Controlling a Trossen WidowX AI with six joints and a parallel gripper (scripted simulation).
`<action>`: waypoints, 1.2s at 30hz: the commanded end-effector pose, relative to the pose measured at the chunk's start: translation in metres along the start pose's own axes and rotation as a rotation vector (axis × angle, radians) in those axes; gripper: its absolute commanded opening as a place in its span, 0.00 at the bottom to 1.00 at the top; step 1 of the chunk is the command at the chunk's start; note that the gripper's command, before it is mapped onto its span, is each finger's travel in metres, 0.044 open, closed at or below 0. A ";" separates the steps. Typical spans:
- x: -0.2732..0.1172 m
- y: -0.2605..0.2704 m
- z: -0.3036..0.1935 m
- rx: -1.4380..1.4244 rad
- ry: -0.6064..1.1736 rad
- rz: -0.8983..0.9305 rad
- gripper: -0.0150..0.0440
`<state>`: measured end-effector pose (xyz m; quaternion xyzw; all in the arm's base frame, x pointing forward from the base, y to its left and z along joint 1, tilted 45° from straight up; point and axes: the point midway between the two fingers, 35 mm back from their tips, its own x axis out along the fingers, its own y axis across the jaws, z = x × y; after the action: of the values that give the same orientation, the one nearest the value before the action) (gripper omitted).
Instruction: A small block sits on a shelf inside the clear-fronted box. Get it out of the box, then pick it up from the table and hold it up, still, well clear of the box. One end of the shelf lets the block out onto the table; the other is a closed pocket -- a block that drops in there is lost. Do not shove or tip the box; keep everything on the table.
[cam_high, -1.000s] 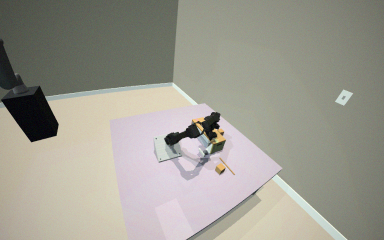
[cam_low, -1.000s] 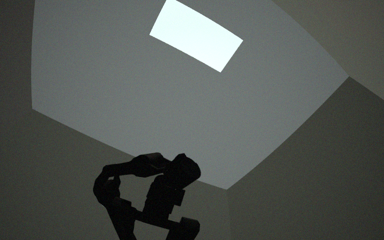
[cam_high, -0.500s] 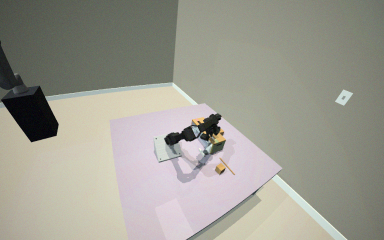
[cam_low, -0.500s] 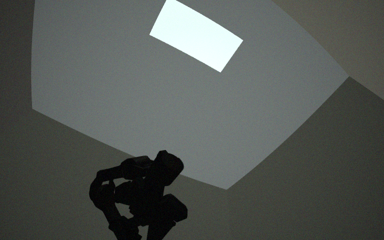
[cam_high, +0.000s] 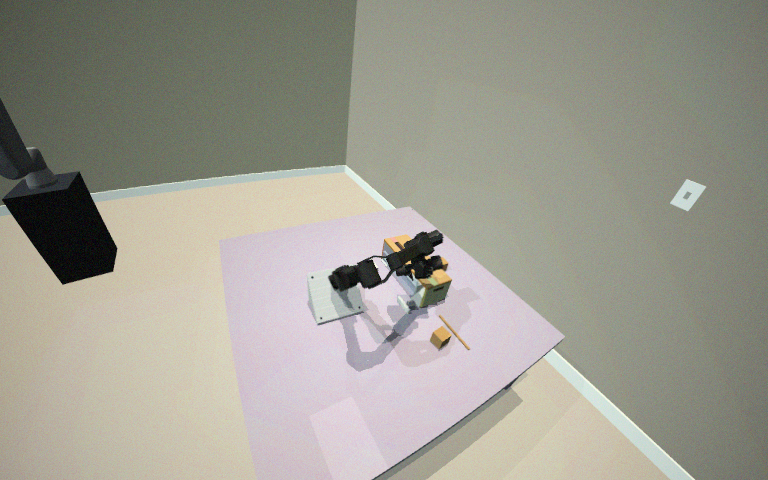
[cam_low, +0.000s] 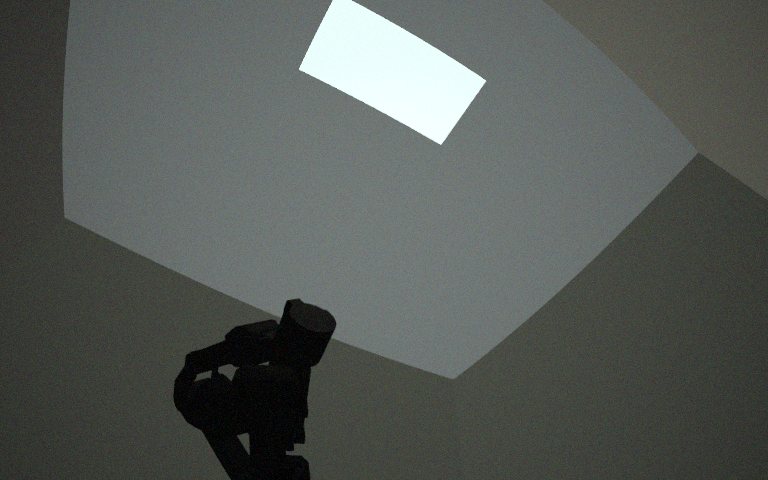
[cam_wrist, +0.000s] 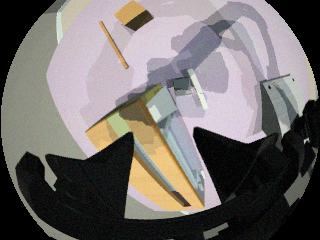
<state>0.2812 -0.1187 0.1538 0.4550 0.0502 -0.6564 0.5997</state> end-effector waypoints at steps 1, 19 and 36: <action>-0.004 -0.003 0.016 1.013 0.115 0.034 0.74; -0.005 -0.003 0.017 1.141 0.127 0.032 0.74; 0.085 -0.031 0.025 1.141 0.125 0.036 0.74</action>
<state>0.2644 -0.1670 0.1229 0.7483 -0.2861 -0.5380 0.2620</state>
